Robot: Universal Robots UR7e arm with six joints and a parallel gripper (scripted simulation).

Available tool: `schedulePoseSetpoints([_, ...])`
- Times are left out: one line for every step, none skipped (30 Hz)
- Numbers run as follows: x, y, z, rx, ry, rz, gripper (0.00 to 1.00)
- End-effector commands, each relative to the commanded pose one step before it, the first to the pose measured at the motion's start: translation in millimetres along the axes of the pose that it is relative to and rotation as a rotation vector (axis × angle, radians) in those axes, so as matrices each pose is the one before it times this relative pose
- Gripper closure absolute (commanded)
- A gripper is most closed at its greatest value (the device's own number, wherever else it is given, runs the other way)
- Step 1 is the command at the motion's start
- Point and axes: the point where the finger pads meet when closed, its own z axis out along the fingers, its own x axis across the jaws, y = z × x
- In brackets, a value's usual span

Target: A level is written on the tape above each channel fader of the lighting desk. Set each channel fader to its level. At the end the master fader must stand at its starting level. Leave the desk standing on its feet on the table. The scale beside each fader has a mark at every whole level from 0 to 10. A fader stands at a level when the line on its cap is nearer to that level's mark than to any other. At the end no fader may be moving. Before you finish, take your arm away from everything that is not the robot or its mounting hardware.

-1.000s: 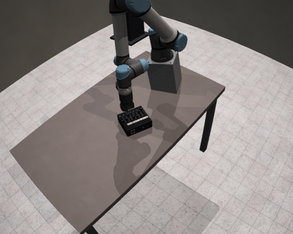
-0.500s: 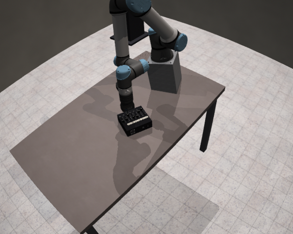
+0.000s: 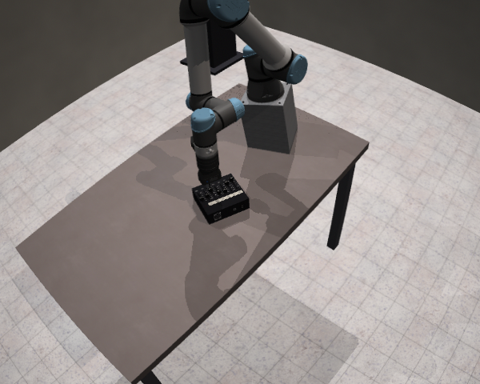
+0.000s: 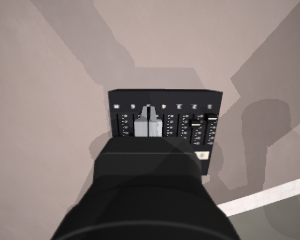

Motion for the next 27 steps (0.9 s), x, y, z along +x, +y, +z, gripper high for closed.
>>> schedulePoseSetpoints([-0.42, 3.84, -0.38, -0.00077, -0.00123, 0.0, 1.0])
schedulePoseSetpoints([0.0, 0.56, 0.0, 0.0, 0.0, 0.0, 1.0])
schedulePoseSetpoints([0.0, 0.0, 0.0, 0.0, 0.0, 0.0, 1.0])
schedulePoseSetpoints([0.0, 0.0, 0.0, 0.0, 0.0, 0.0, 1.0])
schedulePoseSetpoints([0.0, 0.55, 0.0, 0.0, 0.0, 0.0, 1.0])
schedulePoseSetpoints([0.0, 0.53, 0.0, 0.0, 0.0, 0.0, 1.0])
schedulePoseSetpoints([0.0, 0.51, 0.0, 0.0, 0.0, 0.0, 1.0])
schedulePoseSetpoints([0.0, 0.49, 0.0, 0.0, 0.0, 0.0, 1.0])
schedulePoseSetpoints([0.0, 0.47, 0.0, 0.0, 0.0, 0.0, 1.0])
schedulePoseSetpoints([0.0, 0.45, 0.0, 0.0, 0.0, 0.0, 1.0])
schedulePoseSetpoints([0.0, 0.42, 0.0, 0.0, 0.0, 0.0, 1.0])
schedulePoseSetpoints([0.0, 0.4, 0.0, 0.0, 0.0, 0.0, 1.0])
schedulePoseSetpoints([0.0, 0.37, 0.0, 0.0, 0.0, 0.0, 1.0])
schedulePoseSetpoints([0.0, 0.35, 0.0, 0.0, 0.0, 0.0, 1.0])
schedulePoseSetpoints([0.0, 0.32, 0.0, 0.0, 0.0, 0.0, 1.0])
schedulePoseSetpoints([0.0, 0.29, 0.0, 0.0, 0.0, 0.0, 1.0])
schedulePoseSetpoints([0.0, 0.26, 0.0, 0.0, 0.0, 0.0, 1.0])
schedulePoseSetpoints([0.0, 0.24, 0.0, 0.0, 0.0, 0.0, 1.0])
schedulePoseSetpoints([0.0, 0.21, 0.0, 0.0, 0.0, 0.0, 1.0])
schedulePoseSetpoints([0.0, 0.0, 0.0, 0.0, 0.0, 0.0, 1.0])
schedulePoseSetpoints([0.0, 0.0, 0.0, 0.0, 0.0, 0.0, 1.0])
schedulePoseSetpoints([0.0, 0.18, 0.0, 0.0, 0.0, 0.0, 1.0])
schedulePoseSetpoints([0.0, 0.16, 0.0, 0.0, 0.0, 0.0, 1.0])
schedulePoseSetpoints([0.0, 0.13, 0.0, 0.0, 0.0, 0.0, 1.0])
schedulePoseSetpoints([0.0, 0.11, 0.0, 0.0, 0.0, 0.0, 1.0])
schedulePoseSetpoints([0.0, 0.09, 0.0, 0.0, 0.0, 0.0, 1.0])
schedulePoseSetpoints([0.0, 0.07, 0.0, 0.0, 0.0, 0.0, 1.0])
